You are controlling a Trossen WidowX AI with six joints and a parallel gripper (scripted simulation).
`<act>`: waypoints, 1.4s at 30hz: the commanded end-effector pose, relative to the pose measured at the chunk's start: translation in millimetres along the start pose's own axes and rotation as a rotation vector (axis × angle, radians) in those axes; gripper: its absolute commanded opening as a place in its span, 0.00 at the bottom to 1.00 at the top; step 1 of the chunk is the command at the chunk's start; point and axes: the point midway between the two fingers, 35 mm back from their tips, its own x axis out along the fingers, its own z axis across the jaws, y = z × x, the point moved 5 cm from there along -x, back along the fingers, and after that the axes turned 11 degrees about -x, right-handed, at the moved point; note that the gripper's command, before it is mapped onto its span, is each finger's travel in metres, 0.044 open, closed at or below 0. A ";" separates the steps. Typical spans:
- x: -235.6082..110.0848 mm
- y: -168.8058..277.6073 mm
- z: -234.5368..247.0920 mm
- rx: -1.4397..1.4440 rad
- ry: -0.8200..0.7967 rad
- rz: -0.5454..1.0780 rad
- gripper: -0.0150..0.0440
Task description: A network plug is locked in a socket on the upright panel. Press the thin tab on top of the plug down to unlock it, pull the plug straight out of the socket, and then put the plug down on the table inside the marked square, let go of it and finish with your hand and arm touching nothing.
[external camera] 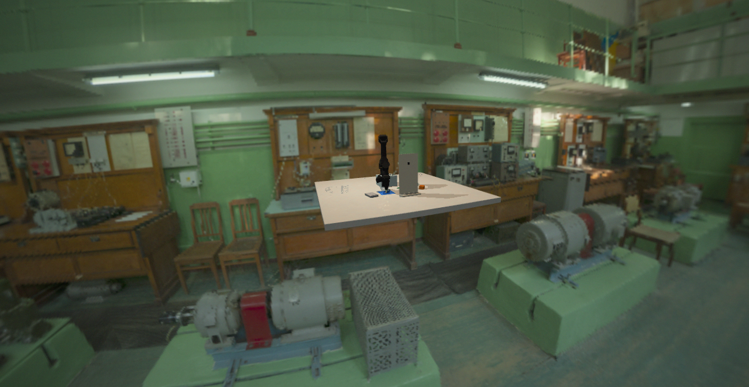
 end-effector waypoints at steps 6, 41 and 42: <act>-6.9 -0.2 -0.4 -0.001 0.004 0.000 0.52; -34.9 -3.1 11.8 -0.002 0.005 -0.001 0.52; -35.8 -3.2 12.6 -0.002 0.005 -0.001 0.52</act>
